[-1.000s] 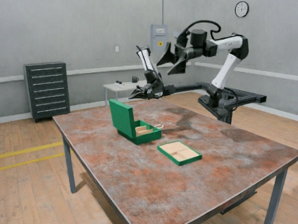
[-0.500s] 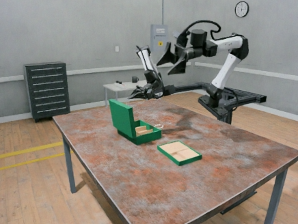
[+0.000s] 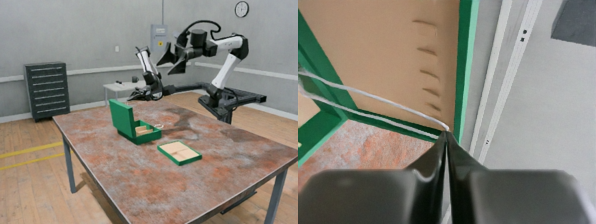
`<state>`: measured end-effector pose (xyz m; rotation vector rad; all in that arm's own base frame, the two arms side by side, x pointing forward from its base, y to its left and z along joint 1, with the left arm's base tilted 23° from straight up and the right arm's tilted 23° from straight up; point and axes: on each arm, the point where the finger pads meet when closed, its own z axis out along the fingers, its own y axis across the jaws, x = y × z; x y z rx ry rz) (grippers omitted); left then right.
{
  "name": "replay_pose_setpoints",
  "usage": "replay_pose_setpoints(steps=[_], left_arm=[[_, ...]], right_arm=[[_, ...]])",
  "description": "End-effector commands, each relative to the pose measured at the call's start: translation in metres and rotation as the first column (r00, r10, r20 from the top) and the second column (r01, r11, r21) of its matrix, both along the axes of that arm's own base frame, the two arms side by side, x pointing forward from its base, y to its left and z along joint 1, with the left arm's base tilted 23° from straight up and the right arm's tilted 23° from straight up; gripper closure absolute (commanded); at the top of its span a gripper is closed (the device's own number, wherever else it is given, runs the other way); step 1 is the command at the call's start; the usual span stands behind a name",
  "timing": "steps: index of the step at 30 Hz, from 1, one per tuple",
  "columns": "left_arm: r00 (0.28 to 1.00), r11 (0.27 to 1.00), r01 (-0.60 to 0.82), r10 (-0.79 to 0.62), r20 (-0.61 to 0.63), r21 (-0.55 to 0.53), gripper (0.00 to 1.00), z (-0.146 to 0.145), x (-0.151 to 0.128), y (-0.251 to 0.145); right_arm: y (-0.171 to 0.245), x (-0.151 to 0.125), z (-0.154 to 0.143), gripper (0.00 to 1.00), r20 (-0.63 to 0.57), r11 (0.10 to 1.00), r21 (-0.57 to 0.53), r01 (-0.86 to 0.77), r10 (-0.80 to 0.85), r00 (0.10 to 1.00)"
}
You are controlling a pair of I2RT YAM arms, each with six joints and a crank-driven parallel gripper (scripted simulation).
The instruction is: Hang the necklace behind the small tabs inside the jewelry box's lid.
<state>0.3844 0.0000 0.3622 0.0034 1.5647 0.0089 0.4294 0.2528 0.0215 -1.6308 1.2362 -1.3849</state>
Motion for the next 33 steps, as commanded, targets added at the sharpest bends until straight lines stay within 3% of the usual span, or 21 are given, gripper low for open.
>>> replay_pose_setpoints(steps=[1, 33], left_arm=[[0.994, 1.000, 0.023, -0.025, 0.105, 0.019, 0.00, 0.040, -0.003, -0.004], [0.994, 1.000, 0.023, -0.025, 0.105, 0.019, 0.00, 0.040, -0.003, -0.004]], right_arm=[[0.008, 0.012, 0.010, 1.00, 0.046, 0.998, 0.053, -0.016, 0.013, 0.999], [0.001, 0.036, -0.004, 1.00, 0.048, 0.999, 0.049, -0.014, 0.011, 0.999]])
